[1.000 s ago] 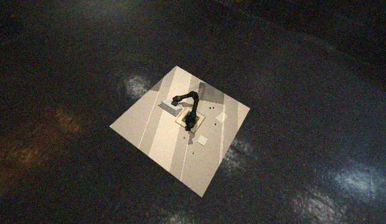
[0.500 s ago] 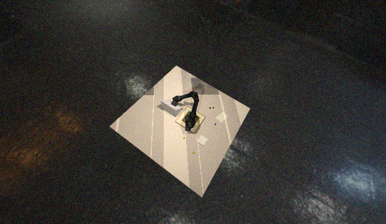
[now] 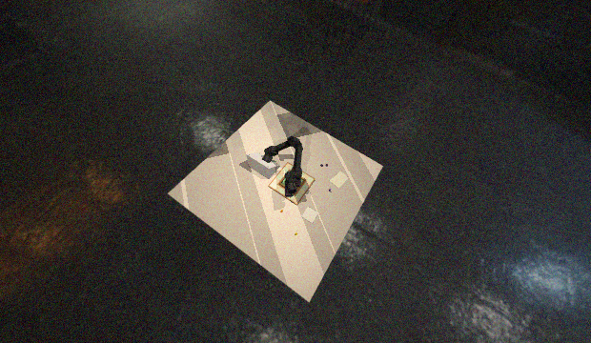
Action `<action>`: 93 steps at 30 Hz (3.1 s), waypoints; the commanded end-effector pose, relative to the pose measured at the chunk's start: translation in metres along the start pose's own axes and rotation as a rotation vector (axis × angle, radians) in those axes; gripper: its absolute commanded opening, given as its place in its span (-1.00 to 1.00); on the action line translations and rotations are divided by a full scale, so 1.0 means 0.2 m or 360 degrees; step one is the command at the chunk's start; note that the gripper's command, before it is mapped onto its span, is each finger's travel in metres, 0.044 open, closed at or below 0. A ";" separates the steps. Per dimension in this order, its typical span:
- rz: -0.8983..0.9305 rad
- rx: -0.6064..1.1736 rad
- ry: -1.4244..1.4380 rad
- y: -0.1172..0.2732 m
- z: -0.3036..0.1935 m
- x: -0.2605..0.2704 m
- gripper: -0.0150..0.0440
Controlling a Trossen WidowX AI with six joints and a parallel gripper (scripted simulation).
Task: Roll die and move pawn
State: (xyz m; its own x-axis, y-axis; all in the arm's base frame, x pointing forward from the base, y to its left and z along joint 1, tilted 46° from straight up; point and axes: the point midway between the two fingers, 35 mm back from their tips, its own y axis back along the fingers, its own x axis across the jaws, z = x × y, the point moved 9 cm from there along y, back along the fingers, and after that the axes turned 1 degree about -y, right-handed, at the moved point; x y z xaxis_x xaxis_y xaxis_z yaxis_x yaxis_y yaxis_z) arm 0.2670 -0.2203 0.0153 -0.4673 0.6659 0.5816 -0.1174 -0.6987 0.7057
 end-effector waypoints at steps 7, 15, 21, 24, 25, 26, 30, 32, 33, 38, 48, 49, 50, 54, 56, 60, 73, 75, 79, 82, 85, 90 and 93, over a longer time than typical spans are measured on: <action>-0.0005 0.0005 0.0008 0.23 -0.01 0.03 -0.49; -0.0014 0.0019 -0.0014 0.13 0.09 -0.05 -0.49; -0.0016 0.0013 -0.0006 0.00 0.22 -0.15 -0.49; -0.0012 0.0005 0.0004 -0.07 0.29 -0.20 -0.49; -0.0011 0.0003 0.0007 -0.09 0.31 -0.21 -0.49; -0.0009 0.0000 0.0010 -0.12 0.33 -0.23 -0.49; -0.0006 -0.0004 0.0015 -0.16 0.36 -0.25 -0.49; -0.0006 -0.0004 0.0015 -0.16 0.36 -0.25 -0.49; -0.0006 -0.0004 0.0015 -0.17 0.36 -0.25 -0.49; -0.0005 -0.0004 0.0016 -0.27 0.37 -0.25 -0.49; -0.0004 -0.0005 0.0016 -0.35 0.37 -0.25 -0.49; -0.0004 -0.0005 0.0016 -0.35 0.37 -0.25 -0.49; -0.0004 -0.0005 0.0016 -0.36 0.37 -0.25 -0.49; -0.0003 -0.0006 0.0016 -0.39 0.37 -0.25 -0.49; -0.0003 -0.0006 0.0016 -0.41 0.37 -0.25 -0.49; -0.0006 0.0004 0.0024 -0.40 0.37 -0.25 -0.31; -0.0006 -0.0004 0.0015 -0.15 0.36 -0.25 0.84; -0.0006 -0.0004 0.0015 -0.15 0.36 -0.25 1.00; -0.0008 -0.0002 -0.0022 -0.12 0.35 -0.22 1.00; -0.0014 0.0002 -0.0183 0.01 0.26 -0.07 1.00; -0.0016 0.0006 -0.0354 0.12 0.17 0.10 1.00; -0.0010 0.0009 -0.0638 0.23 0.00 0.41 1.00; -0.0028 -0.0010 -0.0531 0.22 0.06 0.30 1.00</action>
State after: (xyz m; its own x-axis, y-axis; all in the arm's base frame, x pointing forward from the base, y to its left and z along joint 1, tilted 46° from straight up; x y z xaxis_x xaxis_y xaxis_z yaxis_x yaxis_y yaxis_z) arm 0.2377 -0.2080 0.0914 -0.1328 0.7272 0.6735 -0.1310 -0.6864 0.7153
